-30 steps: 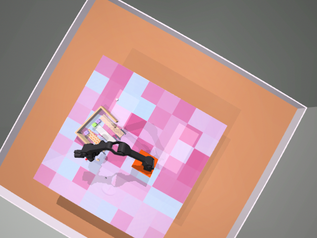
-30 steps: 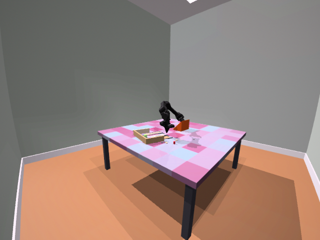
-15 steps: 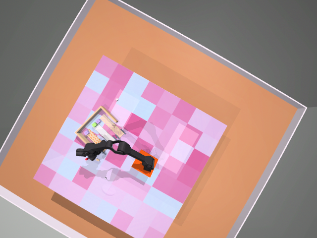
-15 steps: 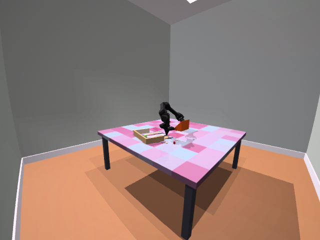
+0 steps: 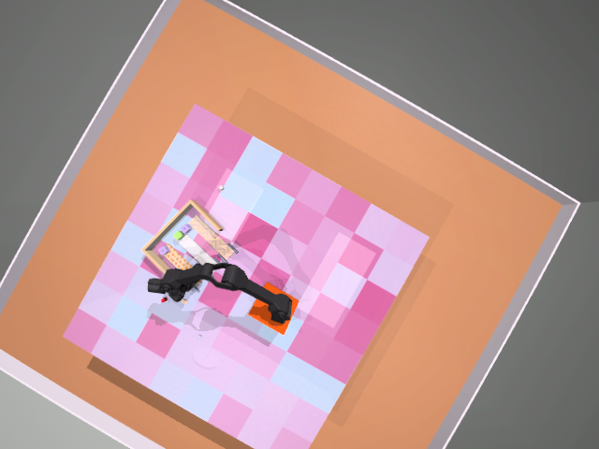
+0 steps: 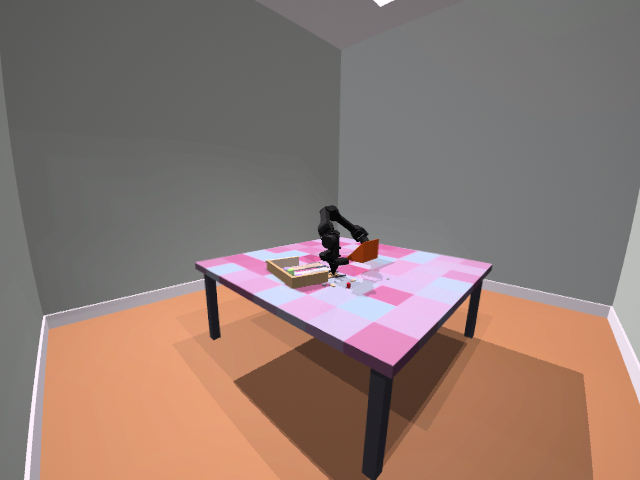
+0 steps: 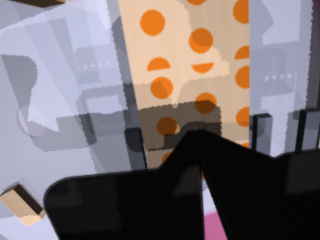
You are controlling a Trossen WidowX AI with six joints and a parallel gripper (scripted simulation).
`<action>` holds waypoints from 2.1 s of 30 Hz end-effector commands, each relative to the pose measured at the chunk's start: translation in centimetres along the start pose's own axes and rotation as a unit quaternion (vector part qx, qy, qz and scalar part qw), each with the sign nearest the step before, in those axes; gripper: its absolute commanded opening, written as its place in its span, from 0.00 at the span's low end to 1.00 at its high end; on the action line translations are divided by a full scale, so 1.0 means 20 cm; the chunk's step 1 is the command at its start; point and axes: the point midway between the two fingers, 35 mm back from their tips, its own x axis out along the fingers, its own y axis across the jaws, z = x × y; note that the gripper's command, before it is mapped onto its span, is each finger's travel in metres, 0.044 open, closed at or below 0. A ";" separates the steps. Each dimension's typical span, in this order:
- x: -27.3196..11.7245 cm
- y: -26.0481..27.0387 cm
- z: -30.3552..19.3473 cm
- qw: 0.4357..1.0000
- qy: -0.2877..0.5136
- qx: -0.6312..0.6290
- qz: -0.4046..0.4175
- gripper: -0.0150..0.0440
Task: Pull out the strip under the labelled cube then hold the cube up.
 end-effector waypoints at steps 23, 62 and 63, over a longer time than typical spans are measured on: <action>0.01 0.00 0.00 1.000 -0.002 -0.003 -0.002 0.25; 0.03 0.00 -0.04 1.000 -0.002 -0.003 -0.002 0.25; 0.03 0.00 -0.05 1.000 -0.001 -0.003 -0.002 0.25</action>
